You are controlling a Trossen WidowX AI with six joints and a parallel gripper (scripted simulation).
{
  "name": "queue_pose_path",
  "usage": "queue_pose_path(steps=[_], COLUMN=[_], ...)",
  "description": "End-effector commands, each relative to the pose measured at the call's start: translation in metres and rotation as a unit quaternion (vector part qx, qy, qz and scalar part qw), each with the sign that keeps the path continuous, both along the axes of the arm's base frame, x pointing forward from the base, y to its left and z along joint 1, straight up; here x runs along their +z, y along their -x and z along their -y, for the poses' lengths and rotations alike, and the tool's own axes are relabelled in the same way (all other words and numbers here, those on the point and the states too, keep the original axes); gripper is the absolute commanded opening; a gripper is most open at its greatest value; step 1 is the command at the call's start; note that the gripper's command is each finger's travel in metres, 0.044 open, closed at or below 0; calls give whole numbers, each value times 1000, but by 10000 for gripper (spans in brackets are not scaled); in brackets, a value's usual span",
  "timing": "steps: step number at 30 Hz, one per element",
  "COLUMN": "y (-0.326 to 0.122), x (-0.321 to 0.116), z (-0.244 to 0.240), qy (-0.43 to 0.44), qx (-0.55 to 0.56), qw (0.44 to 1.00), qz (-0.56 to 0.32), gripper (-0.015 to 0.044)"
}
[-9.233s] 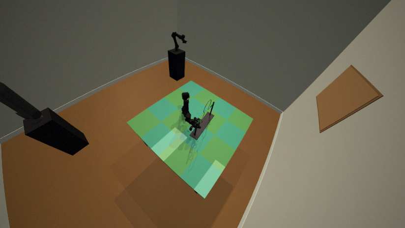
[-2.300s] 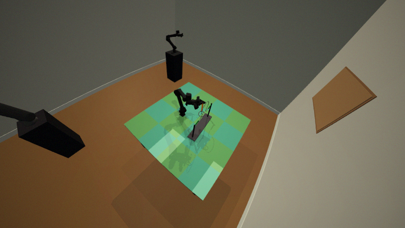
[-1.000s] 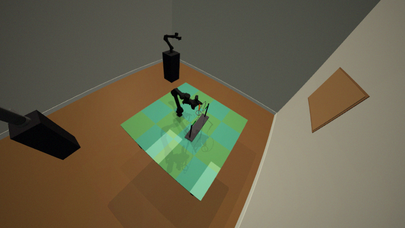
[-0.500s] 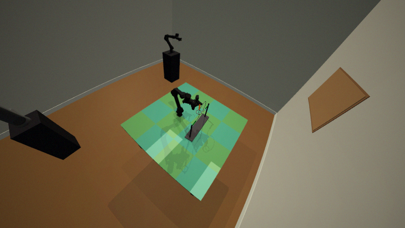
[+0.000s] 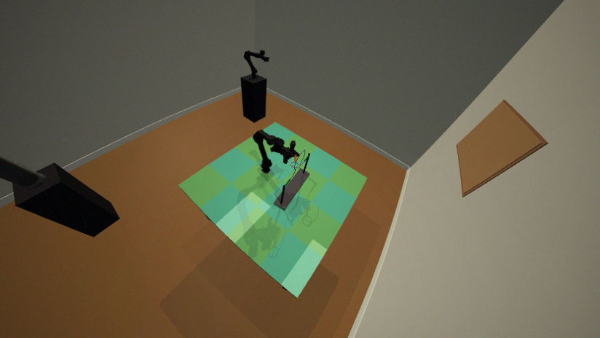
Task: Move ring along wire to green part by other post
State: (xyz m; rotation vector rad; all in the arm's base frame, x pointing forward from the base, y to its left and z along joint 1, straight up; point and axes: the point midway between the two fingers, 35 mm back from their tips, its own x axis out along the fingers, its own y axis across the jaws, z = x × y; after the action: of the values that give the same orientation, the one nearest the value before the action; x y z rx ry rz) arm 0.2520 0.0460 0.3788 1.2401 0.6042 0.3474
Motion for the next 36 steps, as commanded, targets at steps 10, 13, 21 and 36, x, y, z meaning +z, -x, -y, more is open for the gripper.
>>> queue_pose_path(steps=[10, 13, 21, 36], y=[0, 0, 0, -1], x=[-2, -3, -6, -12], z=[2, 2, 3, 7], qy=[68, 84, 126, 211], qx=[-2, -2, -3, -5], qw=[998, 996, 992, 977], qz=[13, 15, 20, 30], gripper=[-150, -150, -150, -150])
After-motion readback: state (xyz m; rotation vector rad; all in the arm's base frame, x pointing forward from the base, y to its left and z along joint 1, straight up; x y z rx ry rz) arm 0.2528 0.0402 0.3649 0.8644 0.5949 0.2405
